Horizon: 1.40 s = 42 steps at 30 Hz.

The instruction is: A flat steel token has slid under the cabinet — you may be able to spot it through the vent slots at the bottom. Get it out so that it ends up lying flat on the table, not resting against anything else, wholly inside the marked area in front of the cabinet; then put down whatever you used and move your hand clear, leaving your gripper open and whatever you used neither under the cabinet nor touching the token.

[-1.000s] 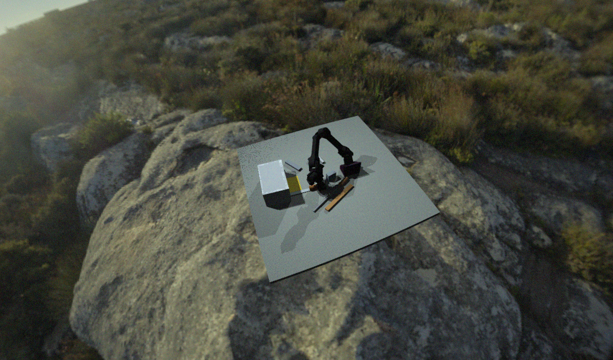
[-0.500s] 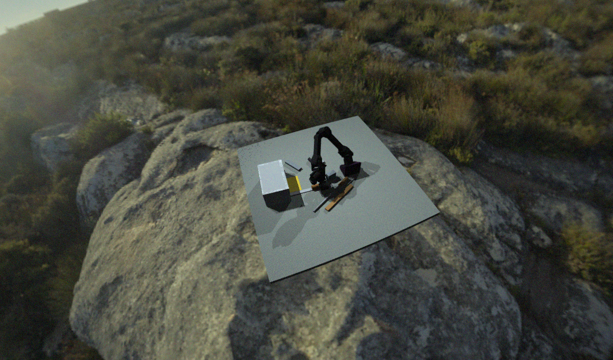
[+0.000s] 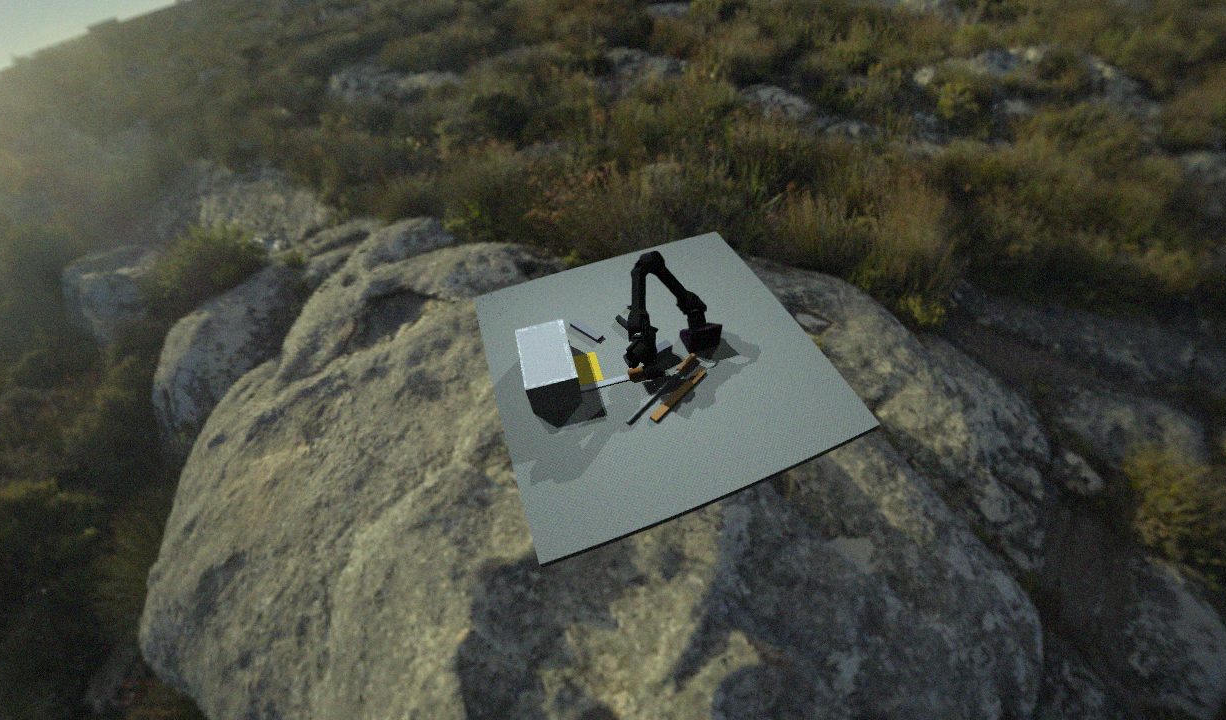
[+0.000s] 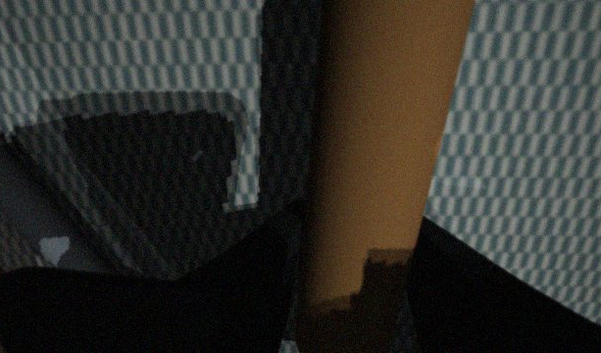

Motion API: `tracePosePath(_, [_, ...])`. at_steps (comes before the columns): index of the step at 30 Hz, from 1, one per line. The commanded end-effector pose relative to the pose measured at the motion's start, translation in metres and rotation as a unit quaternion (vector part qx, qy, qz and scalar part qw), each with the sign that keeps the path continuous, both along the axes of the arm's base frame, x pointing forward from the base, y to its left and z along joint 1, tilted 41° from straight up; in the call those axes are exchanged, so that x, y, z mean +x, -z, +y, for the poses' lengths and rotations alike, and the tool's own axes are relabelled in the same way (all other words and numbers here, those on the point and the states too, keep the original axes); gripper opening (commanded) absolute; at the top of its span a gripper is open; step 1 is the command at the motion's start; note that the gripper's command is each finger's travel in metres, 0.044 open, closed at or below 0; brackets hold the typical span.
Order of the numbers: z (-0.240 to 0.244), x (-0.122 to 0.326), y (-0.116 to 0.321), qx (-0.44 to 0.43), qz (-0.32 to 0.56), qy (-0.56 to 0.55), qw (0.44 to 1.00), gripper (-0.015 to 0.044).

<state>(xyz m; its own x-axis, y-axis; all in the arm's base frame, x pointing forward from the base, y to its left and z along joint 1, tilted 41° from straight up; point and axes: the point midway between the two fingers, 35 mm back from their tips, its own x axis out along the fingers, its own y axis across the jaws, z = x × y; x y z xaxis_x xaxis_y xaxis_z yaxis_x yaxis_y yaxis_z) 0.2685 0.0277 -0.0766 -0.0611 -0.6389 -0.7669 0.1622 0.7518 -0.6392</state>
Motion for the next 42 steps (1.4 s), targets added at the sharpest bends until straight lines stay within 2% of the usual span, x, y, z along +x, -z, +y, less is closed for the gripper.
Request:
tracePosePath(1, [0.001, -0.010, 0.001, 0.000, 0.002, 0.001, 1.000, 0.0000])
tracePosePath(13, [0.005, -0.025, 0.003, 0.000, 0.003, 0.001, 1.000, 0.0000])
tracePosePath(42, [0.018, -0.017, 0.010, -0.003, -0.038, 0.049, 0.998, 0.0000])
